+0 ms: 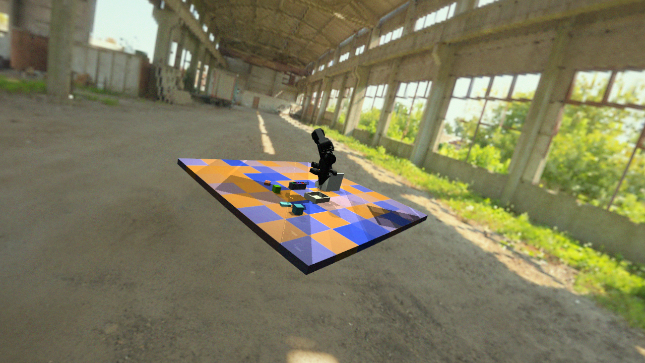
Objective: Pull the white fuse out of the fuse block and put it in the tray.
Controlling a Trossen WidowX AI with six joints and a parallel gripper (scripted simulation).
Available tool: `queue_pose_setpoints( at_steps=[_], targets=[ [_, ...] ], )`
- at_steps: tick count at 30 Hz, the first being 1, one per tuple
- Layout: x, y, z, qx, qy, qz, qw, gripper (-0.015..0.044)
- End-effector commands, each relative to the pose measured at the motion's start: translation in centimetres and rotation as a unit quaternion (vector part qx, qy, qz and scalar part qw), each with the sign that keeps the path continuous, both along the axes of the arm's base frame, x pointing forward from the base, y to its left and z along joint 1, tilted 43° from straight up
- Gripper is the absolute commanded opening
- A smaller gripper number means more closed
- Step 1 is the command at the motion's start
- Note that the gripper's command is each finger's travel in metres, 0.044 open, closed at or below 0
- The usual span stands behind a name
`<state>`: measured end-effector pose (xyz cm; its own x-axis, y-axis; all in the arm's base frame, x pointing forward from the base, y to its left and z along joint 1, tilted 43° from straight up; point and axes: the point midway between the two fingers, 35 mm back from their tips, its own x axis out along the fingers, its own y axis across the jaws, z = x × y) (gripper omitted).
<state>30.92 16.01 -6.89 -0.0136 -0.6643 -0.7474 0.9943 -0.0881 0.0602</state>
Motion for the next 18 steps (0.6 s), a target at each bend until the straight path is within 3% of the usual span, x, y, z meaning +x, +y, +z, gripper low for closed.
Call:
queue_pose_setpoints(
  at_steps=[1, 18],
  targets=[
    [0.0, -0.5, -0.6, -0.001, 0.001, -0.004, 1.000, 0.0000],
    [-0.1, -2.4, -2.6, -0.002, 0.001, -0.004, 1.000, 0.0000]
  ],
)
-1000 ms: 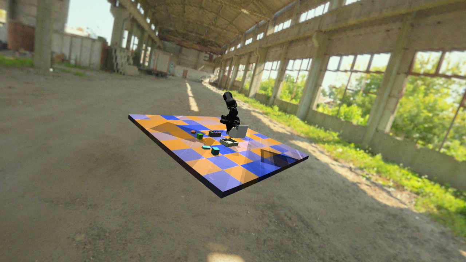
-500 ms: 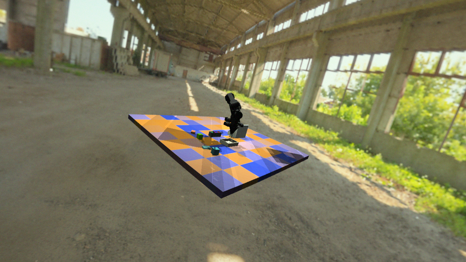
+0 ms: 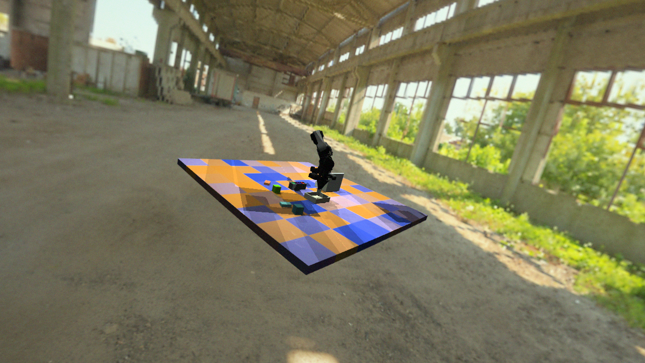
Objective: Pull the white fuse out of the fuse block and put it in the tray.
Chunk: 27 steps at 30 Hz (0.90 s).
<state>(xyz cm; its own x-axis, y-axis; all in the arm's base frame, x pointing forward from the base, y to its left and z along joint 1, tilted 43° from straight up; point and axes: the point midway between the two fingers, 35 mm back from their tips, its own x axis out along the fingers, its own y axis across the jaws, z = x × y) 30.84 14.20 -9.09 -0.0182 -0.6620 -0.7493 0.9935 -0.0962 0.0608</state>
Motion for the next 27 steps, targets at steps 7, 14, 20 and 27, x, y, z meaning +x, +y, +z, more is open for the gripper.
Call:
queue_pose_setpoints(
  at_steps=[7, 14, 20, 27],
  targets=[
    [-0.1, -0.5, -0.5, -0.001, 0.001, -0.001, 1.000, 0.0053],
    [-0.1, -0.5, -0.5, -0.001, 0.001, -0.001, 1.000, 0.0236],
    [0.0, 0.7, 0.9, -0.001, 0.001, 0.000, 1.000, 0.0330],
    [0.0, 1.9, 2.3, -0.002, 0.002, 0.000, 1.000, 0.0330]
  ],
)
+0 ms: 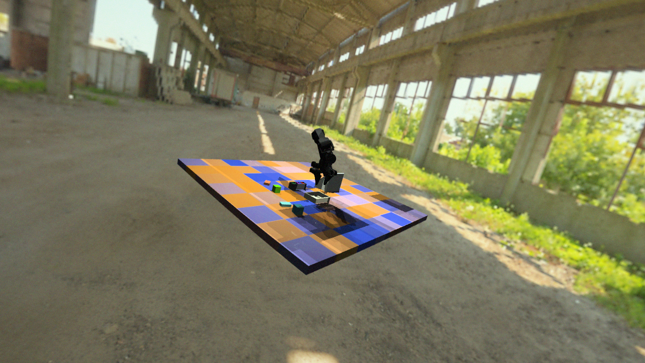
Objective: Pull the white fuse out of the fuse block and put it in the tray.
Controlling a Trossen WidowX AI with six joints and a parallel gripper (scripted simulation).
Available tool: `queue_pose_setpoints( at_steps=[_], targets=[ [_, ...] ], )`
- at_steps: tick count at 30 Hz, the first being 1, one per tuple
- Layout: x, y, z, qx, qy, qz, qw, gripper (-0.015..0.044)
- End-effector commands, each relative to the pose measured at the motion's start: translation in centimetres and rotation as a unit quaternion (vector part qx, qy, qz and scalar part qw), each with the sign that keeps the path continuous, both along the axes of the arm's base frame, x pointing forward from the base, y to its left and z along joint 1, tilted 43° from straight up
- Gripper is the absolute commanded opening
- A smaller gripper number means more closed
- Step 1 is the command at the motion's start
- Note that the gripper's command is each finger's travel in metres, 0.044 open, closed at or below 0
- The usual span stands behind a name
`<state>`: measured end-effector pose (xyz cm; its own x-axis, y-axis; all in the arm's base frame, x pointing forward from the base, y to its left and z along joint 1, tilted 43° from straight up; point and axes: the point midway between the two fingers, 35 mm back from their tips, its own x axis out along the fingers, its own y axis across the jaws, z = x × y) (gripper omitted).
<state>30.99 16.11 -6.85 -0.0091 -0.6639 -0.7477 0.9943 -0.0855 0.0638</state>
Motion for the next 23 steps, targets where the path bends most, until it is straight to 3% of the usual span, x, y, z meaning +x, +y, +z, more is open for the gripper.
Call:
queue_pose_setpoints(
  at_steps=[1, 23],
  targets=[
    [-0.13, -0.05, 0.07, -0.001, 0.003, -0.005, 1.000, 0.0330],
    [-0.08, 0.02, 0.11, -0.002, 0.002, -0.001, 1.000, 0.0330]
  ],
)
